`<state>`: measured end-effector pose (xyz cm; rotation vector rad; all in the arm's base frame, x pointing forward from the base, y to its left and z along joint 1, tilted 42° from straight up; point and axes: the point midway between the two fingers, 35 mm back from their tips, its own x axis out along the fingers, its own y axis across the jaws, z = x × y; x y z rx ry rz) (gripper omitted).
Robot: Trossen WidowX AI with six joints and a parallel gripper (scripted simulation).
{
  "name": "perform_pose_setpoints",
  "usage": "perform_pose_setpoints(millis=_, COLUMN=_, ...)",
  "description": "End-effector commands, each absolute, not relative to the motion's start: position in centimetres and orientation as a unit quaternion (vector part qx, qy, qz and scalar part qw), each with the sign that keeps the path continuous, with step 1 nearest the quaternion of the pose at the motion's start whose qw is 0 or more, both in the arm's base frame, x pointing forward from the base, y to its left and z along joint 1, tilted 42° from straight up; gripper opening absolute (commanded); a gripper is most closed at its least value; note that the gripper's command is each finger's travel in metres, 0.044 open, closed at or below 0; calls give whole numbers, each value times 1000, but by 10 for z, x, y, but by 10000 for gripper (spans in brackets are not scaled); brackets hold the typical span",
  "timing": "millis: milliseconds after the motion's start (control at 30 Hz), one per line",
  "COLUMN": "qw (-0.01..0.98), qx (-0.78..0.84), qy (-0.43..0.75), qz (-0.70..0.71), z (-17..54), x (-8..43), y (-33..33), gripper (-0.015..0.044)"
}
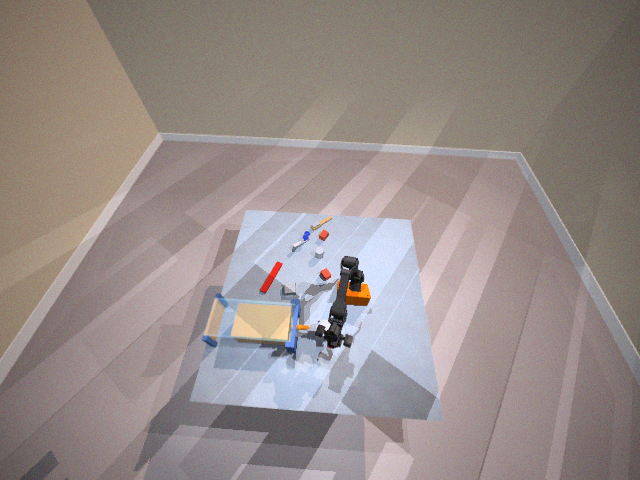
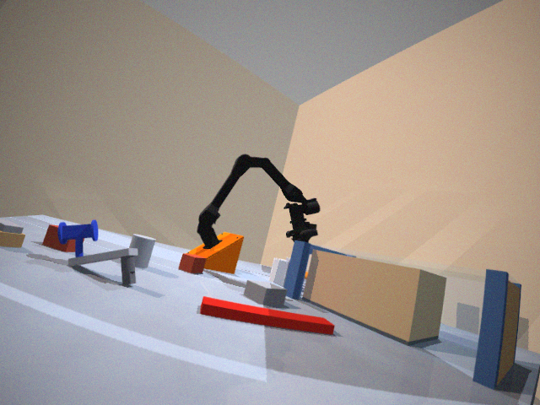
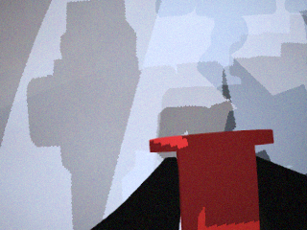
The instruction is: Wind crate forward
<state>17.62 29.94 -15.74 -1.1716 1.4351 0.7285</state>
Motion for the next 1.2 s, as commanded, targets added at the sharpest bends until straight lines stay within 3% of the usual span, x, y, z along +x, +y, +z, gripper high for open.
perform_pose_setpoints(millis=0, qw=533, qx=-494, qy=614, qz=307, z=-156, x=163, y=292, gripper=0)
perform_pose_setpoints(millis=1167, qw=531, qx=-494, qy=616, qz=307, z=-131, x=126, y=266, gripper=0)
